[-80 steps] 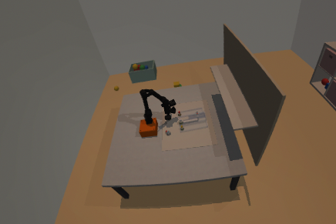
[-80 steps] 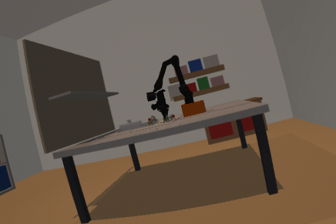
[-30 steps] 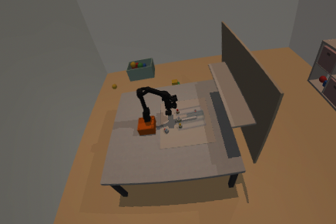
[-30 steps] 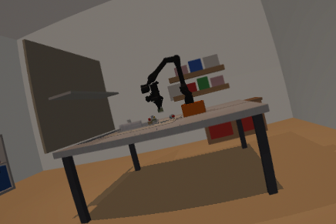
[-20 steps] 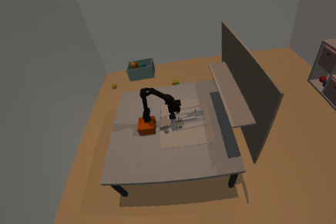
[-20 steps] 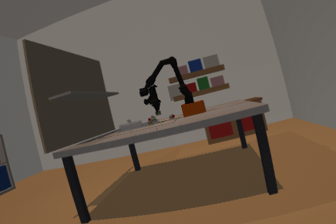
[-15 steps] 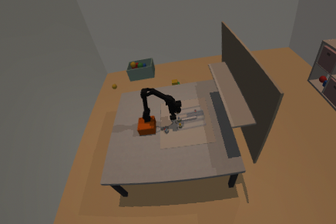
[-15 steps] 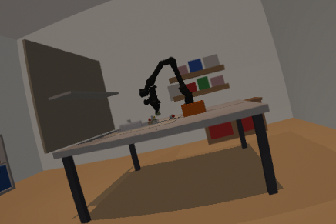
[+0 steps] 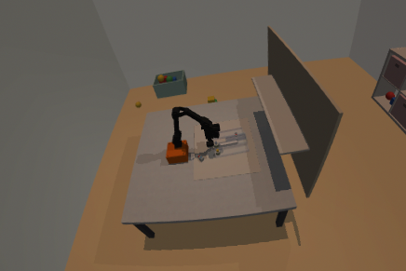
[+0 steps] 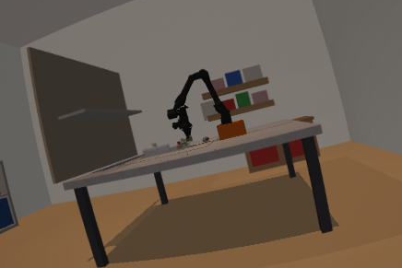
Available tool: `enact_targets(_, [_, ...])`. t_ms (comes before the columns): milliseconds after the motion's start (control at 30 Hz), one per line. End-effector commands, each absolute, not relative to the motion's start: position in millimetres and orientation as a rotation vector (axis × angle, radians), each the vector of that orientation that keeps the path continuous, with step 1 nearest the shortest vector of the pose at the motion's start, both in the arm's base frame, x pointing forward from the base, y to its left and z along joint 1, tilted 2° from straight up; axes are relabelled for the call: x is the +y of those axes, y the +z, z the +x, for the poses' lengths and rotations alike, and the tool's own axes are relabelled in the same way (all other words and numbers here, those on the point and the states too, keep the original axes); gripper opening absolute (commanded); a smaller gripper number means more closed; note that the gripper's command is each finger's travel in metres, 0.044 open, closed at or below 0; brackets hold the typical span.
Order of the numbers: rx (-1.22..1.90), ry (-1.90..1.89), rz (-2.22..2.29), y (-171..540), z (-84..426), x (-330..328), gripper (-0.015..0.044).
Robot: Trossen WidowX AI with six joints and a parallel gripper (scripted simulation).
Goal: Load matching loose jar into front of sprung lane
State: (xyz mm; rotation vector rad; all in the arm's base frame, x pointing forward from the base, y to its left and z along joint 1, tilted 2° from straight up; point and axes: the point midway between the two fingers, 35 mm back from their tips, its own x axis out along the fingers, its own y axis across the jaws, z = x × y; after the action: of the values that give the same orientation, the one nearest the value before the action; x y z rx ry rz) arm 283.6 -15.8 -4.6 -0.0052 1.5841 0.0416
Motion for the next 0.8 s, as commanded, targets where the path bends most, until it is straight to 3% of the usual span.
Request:
enact_targets(0, [1.582, 0.042, -0.010, -5.2, 285.8, -16.3, 0.0000])
enact_targets(767, [1.581, 0.042, -0.010, -5.3, 296.7, -16.1, 0.0000])
